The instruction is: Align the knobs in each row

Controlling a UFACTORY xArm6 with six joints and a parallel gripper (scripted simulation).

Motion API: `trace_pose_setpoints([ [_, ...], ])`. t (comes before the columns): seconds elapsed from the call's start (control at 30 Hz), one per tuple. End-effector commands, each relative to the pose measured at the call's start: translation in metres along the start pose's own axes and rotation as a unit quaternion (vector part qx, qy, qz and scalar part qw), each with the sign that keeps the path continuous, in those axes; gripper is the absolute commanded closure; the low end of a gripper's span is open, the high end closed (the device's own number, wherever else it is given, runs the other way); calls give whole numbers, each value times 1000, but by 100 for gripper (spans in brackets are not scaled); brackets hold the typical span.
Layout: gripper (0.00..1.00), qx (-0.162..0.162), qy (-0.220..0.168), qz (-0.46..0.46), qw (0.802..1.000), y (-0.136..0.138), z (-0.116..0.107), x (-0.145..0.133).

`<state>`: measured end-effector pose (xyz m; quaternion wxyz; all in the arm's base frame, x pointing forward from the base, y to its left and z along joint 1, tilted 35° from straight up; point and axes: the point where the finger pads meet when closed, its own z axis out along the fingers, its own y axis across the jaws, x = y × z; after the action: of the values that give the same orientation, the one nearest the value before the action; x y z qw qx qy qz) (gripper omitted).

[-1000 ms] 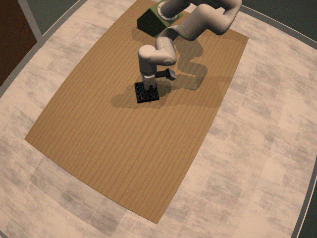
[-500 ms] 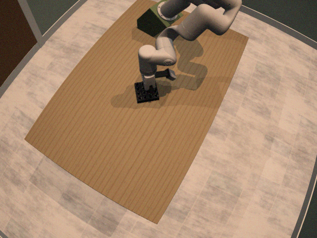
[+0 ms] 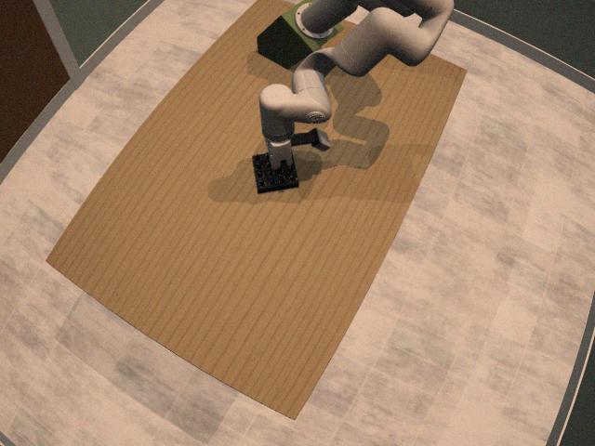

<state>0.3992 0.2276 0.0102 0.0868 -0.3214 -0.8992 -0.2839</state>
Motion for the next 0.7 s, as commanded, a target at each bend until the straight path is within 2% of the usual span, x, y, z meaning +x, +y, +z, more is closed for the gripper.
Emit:
trace_pose_setpoints([
  [0.0, 81, -1, -1, 0, 1000, 1, -1, -1],
  [0.67, 81, -1, -1, 0, 1000, 1, 8, -1],
])
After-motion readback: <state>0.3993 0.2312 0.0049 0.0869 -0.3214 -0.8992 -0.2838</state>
